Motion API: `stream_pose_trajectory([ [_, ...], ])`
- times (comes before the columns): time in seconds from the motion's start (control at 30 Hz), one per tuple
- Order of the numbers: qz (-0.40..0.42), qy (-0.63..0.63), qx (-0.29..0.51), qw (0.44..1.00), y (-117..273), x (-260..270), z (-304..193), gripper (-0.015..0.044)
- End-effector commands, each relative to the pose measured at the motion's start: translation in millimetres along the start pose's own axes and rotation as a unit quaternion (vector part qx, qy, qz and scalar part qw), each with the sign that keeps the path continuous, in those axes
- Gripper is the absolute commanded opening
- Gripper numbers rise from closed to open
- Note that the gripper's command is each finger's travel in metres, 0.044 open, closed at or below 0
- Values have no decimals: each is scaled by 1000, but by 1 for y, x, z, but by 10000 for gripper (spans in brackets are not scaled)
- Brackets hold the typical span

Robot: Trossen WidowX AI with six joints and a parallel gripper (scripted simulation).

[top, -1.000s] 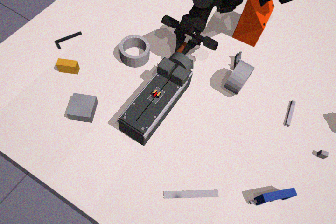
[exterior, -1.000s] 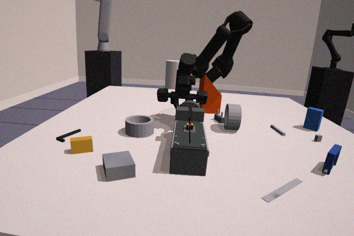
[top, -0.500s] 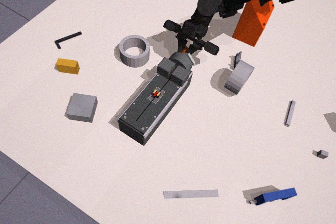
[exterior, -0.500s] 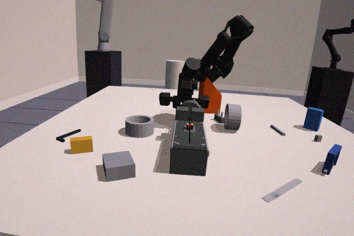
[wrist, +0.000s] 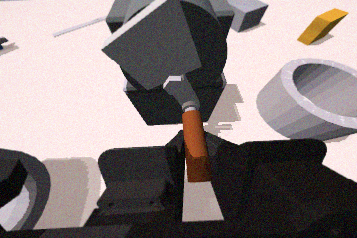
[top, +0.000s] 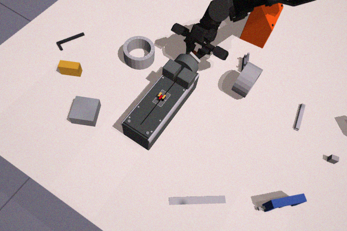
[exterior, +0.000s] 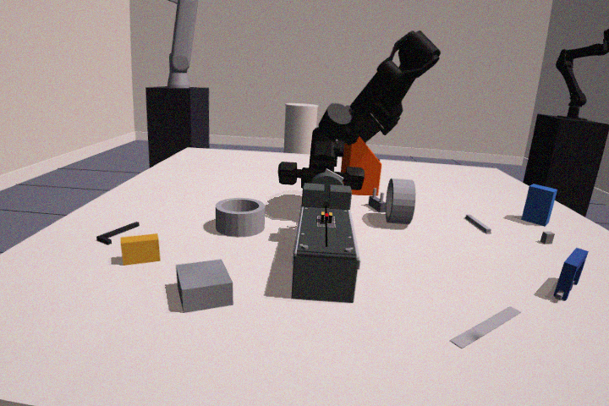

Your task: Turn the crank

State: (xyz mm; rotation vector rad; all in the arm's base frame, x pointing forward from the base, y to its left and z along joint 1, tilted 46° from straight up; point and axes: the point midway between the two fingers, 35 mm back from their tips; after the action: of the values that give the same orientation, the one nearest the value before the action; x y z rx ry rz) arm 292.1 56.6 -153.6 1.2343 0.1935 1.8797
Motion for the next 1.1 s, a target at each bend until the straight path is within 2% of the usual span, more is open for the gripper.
stream_pose_trajectory([
  [0.0,8,4,6,1000,-3,9,-2,0],
  [1.07,9,3,6,1000,-1,26,0,0],
])
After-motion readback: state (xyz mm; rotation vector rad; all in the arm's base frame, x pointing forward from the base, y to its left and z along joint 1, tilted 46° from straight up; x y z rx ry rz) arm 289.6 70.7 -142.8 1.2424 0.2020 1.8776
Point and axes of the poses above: the point midway between the two fingers, 35 mm back from their tips, its own y axis back along the fingers, its own x axis across the jaws, z = x × y, and after that the axes turned 4 degrees about y, right-handed
